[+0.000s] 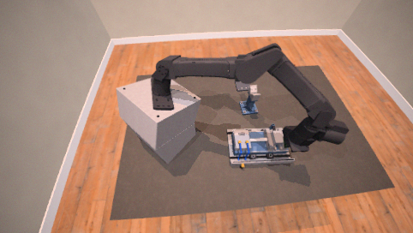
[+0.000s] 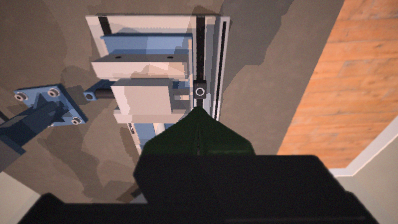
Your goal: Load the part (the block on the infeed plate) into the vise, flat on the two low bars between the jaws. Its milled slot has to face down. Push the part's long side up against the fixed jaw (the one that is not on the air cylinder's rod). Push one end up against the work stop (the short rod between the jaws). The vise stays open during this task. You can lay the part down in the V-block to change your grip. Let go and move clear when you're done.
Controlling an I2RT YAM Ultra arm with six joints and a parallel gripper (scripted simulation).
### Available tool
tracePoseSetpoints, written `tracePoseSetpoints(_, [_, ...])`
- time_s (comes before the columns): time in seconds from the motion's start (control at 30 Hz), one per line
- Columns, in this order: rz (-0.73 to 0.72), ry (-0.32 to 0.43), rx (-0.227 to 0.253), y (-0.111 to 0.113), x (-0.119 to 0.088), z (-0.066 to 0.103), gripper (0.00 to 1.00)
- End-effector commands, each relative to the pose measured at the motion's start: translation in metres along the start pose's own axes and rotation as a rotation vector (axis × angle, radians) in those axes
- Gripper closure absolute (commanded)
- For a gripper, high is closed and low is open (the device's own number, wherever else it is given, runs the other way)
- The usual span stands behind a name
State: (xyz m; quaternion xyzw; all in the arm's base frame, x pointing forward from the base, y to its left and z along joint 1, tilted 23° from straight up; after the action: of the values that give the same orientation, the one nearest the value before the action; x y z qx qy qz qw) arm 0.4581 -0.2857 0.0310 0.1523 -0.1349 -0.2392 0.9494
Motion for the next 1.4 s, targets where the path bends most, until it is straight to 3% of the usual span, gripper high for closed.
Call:
tracePoseSetpoints(0.0, [-0.015,0.004,0.008,-0.006,-0.004,0.021,1.00])
tracePoseSetpoints(0.47, [-0.015,0.004,0.008,-0.006,-0.004,0.040,1.00])
tracePoseSetpoints(1.37, [-0.017,0.001,0.008,-0.007,-0.004,0.038,1.00])
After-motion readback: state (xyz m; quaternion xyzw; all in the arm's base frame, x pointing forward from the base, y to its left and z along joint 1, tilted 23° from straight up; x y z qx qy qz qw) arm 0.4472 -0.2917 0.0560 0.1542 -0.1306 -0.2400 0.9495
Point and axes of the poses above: the point where the finger pads meet when closed, its own z axis back along the fingers, its own y axis across the jaws, x = y × z, the point moved 10 cm from there along z, back along the fingers, and after that the axes turned 15 degrees about -z, right-handed, at the moved point
